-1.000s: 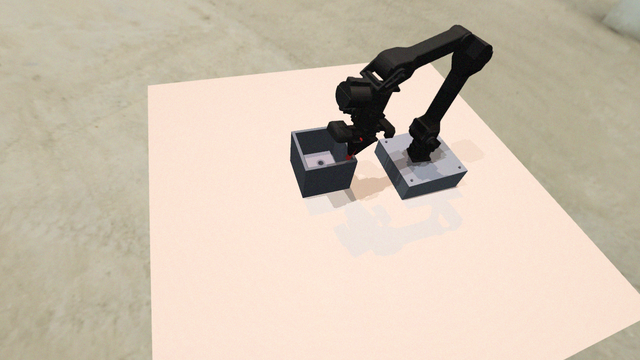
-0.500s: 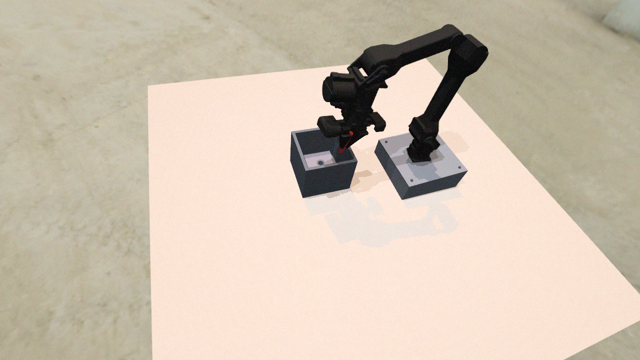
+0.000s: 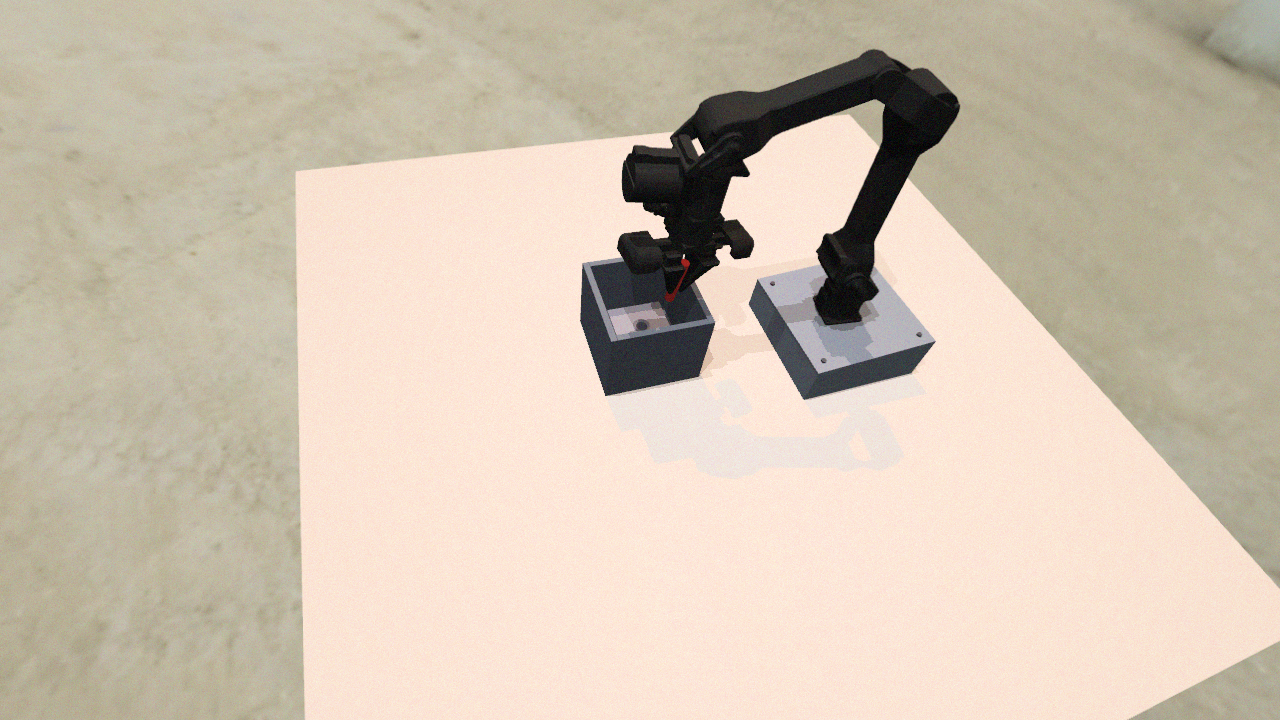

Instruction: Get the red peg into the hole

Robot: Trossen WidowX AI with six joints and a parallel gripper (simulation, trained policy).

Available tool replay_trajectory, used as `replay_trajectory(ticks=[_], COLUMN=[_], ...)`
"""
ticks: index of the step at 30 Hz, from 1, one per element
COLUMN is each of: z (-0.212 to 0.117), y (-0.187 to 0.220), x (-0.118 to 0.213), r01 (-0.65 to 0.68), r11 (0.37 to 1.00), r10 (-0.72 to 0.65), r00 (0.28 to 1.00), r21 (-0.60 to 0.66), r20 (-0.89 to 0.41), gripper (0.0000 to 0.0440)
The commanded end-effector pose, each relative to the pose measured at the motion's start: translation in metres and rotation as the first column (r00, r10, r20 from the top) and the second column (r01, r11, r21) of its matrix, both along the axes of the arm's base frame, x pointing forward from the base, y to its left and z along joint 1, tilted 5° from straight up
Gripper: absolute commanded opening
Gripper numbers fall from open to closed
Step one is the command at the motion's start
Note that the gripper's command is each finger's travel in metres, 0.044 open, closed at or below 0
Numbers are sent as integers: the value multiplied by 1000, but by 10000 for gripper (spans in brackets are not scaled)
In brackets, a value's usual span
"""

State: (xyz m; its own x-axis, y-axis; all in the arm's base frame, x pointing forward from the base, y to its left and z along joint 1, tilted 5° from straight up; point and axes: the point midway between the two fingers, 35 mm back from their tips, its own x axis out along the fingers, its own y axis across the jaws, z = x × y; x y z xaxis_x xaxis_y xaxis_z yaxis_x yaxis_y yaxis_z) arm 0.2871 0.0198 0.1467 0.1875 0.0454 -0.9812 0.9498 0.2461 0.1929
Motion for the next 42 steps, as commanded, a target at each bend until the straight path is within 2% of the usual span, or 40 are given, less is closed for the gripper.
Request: replay_trajectory(ticks=[1, 36, 40, 42], z=[-4, -80, -86, -89], y=[-4, -16, -18, -18], x=[5, 39, 39, 39], r01=[-5, -83, -94, -100], r11=[1000, 996, 995, 995], r10=[5, 84, 95, 100], r00=[1000, 995, 993, 991], r21=[1, 22, 13, 10], r20=[-5, -58, -75, -86], gripper=[0, 0, 19, 51])
